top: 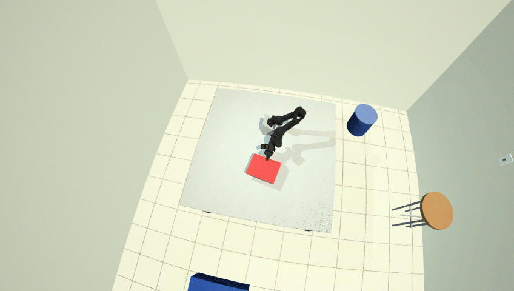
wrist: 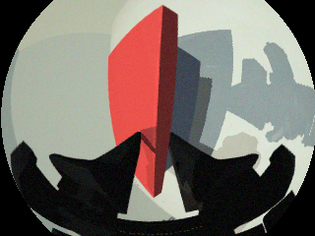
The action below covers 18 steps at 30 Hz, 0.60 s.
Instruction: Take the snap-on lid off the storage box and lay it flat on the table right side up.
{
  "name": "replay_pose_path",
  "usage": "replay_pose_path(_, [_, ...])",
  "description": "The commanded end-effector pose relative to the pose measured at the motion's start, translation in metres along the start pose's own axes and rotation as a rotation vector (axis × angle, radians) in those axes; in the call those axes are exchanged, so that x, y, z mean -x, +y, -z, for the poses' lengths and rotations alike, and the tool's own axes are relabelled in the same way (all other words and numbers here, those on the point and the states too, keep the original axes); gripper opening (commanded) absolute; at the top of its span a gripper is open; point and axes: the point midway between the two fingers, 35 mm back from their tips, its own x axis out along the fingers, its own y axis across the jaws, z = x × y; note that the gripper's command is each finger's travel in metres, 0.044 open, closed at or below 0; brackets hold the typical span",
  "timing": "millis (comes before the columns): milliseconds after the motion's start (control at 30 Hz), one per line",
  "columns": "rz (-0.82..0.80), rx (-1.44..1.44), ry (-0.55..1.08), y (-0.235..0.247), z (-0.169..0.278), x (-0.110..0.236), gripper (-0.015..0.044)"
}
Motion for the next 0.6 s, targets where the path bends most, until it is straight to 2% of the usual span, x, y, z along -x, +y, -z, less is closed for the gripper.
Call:
replay_pose_path(0, [-0.002, 0.004, 0.001, 0.0017, 0.0000, 0.0014, 0.0000])
replay_pose_path(567, [-0.002, 0.004, 0.001, 0.0044, 0.0000, 0.0035, 0.0000])
